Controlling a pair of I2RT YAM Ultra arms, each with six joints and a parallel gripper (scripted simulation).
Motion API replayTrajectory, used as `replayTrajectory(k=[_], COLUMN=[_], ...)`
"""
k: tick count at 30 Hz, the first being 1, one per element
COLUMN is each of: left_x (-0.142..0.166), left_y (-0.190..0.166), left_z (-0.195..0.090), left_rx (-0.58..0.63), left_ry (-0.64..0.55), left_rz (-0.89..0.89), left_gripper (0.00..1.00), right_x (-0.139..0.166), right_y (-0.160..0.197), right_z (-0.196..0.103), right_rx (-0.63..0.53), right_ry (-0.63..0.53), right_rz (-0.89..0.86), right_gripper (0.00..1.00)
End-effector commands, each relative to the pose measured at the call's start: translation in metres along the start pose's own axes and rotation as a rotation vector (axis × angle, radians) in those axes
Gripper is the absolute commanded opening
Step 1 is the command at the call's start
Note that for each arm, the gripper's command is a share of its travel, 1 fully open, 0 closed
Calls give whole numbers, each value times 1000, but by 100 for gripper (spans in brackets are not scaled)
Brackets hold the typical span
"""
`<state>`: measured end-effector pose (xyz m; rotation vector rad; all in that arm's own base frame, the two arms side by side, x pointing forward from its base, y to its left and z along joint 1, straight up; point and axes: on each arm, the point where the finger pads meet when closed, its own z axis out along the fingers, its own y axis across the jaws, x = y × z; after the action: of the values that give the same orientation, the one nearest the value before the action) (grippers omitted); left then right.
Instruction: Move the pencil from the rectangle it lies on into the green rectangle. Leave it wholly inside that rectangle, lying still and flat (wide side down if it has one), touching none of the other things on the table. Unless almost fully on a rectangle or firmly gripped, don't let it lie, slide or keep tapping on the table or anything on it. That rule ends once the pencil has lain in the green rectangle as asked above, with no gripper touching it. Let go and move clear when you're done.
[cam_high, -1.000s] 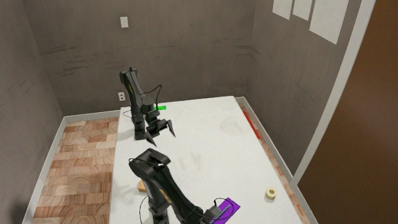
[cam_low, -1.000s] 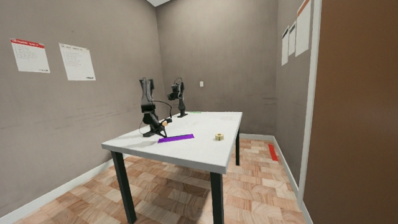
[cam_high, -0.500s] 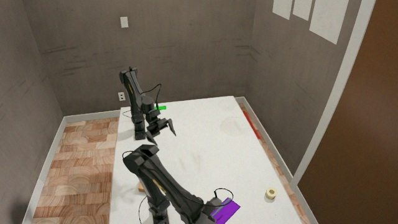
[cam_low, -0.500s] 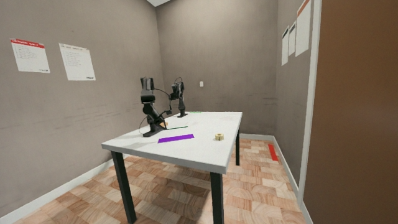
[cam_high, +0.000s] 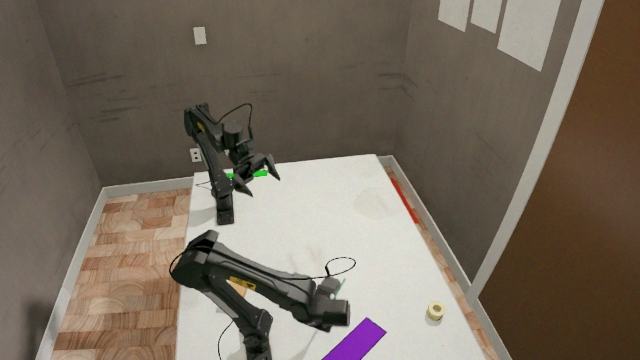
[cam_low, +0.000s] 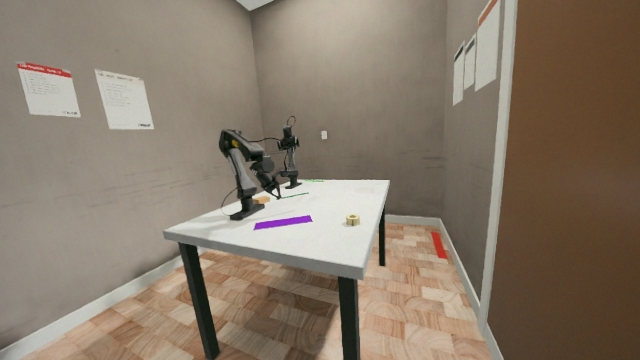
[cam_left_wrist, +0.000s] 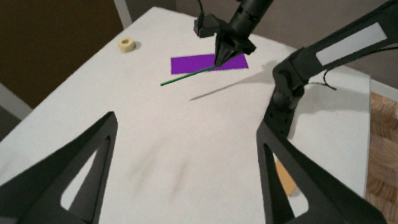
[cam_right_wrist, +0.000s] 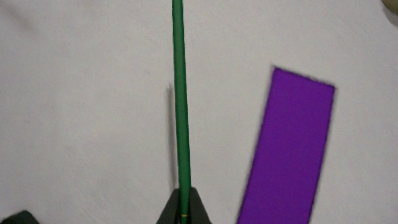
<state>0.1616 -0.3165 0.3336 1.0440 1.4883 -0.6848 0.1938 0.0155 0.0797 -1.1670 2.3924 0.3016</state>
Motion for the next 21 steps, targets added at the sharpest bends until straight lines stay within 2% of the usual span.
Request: replayTrajectory(k=[1, 6, 12, 14, 21], left_x=[5, 3, 2, 2, 2], left_y=[7, 16, 21, 21, 23], left_z=[-32, -71, -111, -111, -147], left_rx=[6, -14, -37, -37, -60], left_ry=[117, 150, 165, 165, 166], left_rz=[-14, -26, -36, -36, -45], left_gripper=[100, 100, 100, 100, 100], right_x=[-20, -56, -96, -96, -148], right_y=[10, 26, 65, 65, 142], right_z=[7, 17, 37, 37, 60], right_rx=[7, -26, -126, -126, -291], right_ry=[-1, -20, -27, -27, -33], right_rz=[-4, -115, -282, -282, -560], right_gripper=[0, 0, 0, 0, 0])
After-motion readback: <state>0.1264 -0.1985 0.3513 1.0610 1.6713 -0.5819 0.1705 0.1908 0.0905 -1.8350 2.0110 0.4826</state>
